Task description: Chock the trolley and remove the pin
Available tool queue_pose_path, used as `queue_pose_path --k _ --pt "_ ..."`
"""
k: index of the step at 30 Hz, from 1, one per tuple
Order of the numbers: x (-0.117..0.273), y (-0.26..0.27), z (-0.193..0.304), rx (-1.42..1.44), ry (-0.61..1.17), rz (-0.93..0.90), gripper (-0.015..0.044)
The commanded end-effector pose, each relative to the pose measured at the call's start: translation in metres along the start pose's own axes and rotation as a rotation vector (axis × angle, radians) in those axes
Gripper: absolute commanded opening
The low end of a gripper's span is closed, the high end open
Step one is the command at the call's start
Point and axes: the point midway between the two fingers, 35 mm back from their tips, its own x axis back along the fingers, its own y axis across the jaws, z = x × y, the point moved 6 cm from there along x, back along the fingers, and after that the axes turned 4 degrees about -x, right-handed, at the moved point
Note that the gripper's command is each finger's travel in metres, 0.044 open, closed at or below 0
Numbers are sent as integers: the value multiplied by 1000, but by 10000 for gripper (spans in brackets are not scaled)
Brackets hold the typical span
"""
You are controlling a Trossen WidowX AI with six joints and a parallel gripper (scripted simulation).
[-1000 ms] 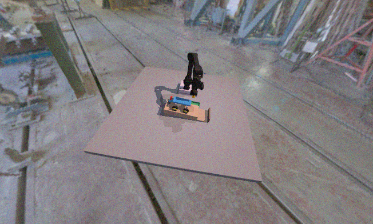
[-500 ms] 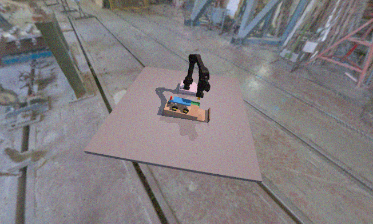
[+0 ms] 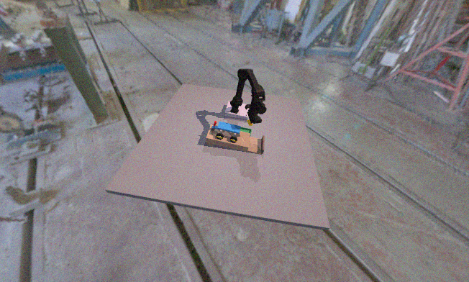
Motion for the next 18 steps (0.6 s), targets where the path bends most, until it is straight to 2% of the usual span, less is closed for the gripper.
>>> queue_pose_path --k 1,18 --pt "0 -1 -1 152 13 -8 0" --pt "0 -2 -5 748 48 -36 0"
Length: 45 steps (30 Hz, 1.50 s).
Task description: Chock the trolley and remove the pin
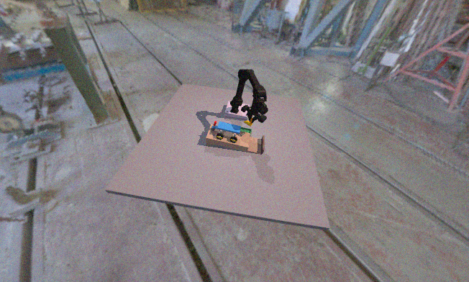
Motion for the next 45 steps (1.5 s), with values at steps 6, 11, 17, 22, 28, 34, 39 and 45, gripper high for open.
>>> queue_pose_path --k 6,11,17,22,28,34,39,45 --pt "0 -2 -1 330 17 -23 0" --pt "0 -2 -2 499 22 -35 0" --pt "0 -3 -2 521 22 -36 0" --pt "-1 -9 5 521 23 -36 0" --pt "-4 -19 16 521 24 -35 0" --pt "-6 -23 21 521 24 -35 0" --pt "-19 -21 19 521 24 -35 0" --pt "-34 -21 20 521 24 -35 0"
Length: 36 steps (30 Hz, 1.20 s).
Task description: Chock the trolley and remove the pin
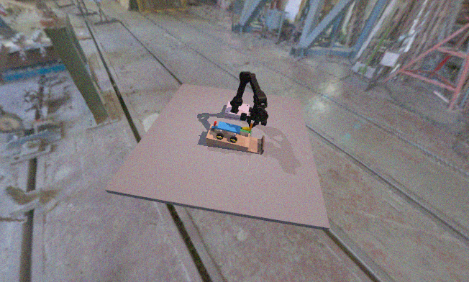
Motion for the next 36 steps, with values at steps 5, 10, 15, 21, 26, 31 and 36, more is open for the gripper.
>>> queue_pose_path --k 5,10,15,21,26,31,36 --pt "-20 0 1 3 4 -2 0" --pt "-33 0 1 3 4 -3 0" --pt "-44 0 2 3 4 -3 0" --pt "-43 2 2 3 4 -3 0" --pt "-43 7 1 3 4 -3 0" --pt "-44 11 1 3 3 -3 0" --pt "-45 14 0 3 3 -4 0"
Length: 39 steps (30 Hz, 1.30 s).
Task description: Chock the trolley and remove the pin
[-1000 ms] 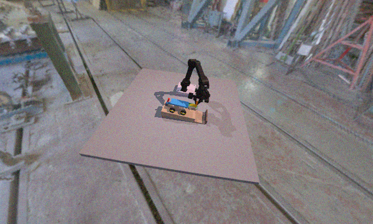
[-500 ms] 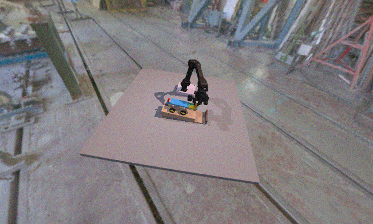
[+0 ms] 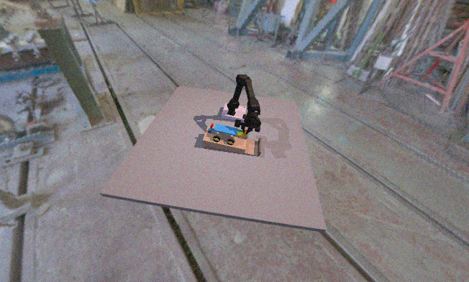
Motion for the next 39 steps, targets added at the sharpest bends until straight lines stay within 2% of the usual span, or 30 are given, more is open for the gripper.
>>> queue_pose_path --k 1,39 --pt "1 6 0 -4 6 -5 0" --pt "1 31 0 -4 6 -7 0"
